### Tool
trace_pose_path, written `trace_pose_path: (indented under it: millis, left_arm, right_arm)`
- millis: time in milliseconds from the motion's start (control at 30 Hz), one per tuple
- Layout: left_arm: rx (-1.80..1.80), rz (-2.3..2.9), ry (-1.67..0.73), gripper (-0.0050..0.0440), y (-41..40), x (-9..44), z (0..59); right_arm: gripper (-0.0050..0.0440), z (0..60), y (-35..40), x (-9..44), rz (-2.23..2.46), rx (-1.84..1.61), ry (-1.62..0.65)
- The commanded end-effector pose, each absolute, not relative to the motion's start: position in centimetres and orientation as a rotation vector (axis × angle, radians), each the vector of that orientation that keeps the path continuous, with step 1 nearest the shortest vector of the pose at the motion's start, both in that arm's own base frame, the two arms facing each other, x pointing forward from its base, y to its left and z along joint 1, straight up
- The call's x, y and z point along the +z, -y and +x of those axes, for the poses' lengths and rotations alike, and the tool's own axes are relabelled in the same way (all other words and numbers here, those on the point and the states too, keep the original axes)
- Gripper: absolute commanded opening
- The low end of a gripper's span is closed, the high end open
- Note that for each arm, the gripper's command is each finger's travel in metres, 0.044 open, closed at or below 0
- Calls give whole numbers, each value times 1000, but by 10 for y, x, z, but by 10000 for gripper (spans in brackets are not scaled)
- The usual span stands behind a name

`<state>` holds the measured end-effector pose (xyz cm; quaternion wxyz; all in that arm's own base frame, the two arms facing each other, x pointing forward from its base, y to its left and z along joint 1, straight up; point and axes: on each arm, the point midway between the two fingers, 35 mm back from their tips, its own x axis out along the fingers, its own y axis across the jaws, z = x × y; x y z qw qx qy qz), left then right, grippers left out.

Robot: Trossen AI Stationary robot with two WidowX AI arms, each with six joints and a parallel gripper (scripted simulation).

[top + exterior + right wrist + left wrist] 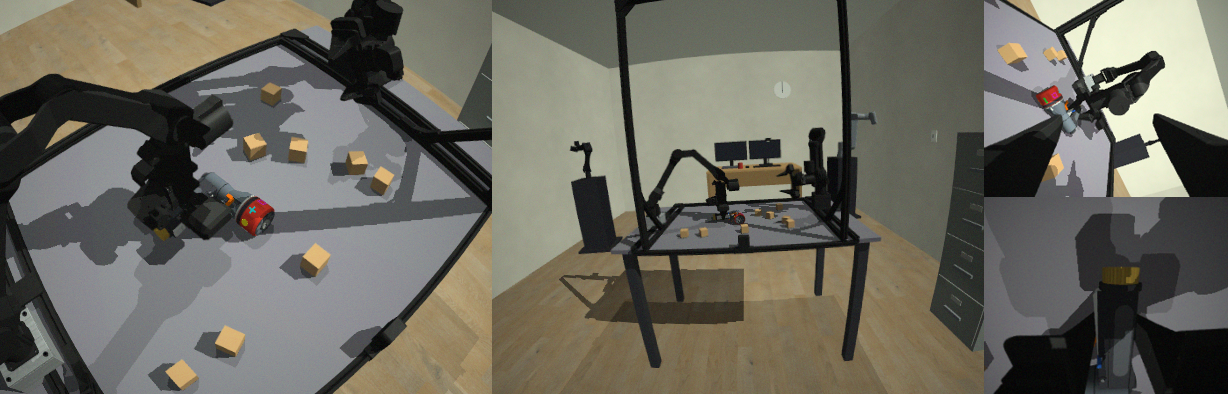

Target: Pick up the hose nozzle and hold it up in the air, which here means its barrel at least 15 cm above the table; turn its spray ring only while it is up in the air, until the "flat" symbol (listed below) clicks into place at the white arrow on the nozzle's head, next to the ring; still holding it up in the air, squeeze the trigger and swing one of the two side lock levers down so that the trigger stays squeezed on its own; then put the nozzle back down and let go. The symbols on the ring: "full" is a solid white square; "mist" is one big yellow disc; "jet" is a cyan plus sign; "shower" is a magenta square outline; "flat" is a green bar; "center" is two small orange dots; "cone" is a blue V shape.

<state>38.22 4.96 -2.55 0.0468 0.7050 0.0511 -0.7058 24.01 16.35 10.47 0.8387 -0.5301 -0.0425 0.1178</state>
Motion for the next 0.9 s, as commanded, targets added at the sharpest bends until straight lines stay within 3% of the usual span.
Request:
trace_pose_path:
  millis: [0, 167, 233, 467, 667, 867]
  left_arm:
    - [-2148, 2151, -152, 120, -49, -26, 383]
    - [-2148, 2151, -152, 240, -49, -26, 383]
    - [-2148, 2151, -152, 240, -49, -26, 383]
    - [-2148, 2151, -152, 400, -49, -26, 383]
    - [-2140, 2144, -166, 400, -48, -25, 384]
    - [-1977, 1981, -442, 400, -33, -10, 407]
  right_arm:
    - [400, 240, -163, 105, -1123, 248, 90]
    - [400, 240, -163, 105, -1123, 248, 90]
    - [400, 240, -163, 105, -1123, 248, 90]
    - [400, 240, -163, 105, -1123, 248, 90]
    - [400, 240, -163, 105, -1123, 248, 90]
    - [400, 240, -163, 105, -1123, 248, 90]
